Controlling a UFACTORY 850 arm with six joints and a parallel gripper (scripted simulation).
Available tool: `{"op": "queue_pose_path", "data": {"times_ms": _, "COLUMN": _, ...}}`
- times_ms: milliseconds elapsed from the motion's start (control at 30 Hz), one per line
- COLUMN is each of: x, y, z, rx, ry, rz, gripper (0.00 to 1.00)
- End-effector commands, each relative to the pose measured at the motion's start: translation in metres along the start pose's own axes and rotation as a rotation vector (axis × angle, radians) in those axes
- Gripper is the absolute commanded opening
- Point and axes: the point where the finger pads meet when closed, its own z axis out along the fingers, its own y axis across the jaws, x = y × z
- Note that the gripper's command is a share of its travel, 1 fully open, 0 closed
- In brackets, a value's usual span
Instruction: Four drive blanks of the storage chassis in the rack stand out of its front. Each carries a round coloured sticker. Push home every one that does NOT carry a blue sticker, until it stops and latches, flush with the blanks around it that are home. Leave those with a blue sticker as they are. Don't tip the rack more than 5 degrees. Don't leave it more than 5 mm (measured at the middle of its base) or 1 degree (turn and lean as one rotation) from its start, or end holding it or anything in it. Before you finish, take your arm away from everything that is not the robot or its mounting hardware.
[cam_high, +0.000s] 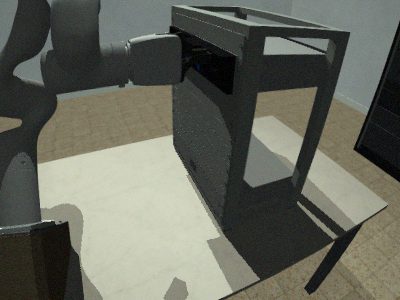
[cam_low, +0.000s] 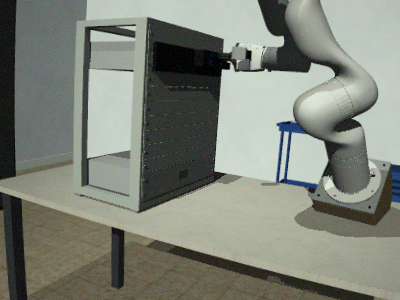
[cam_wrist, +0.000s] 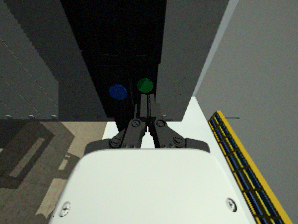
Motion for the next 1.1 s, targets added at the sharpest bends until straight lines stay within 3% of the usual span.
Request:
{"op": "queue_pose_path", "data": {"times_ms": 0, "x": 0.0, "y": 0.0009, "z": 0.0051, "rx": -0.001, "ry": 0.001, "rz": -0.001, "gripper": 0.0}}
{"op": "queue_pose_path", "data": {"times_ms": 1067, "x": 0.0, "y": 0.0009, "z": 0.0125, "rx": -0.001, "ry": 0.001, "rz": -0.001, "gripper": 0.0}}
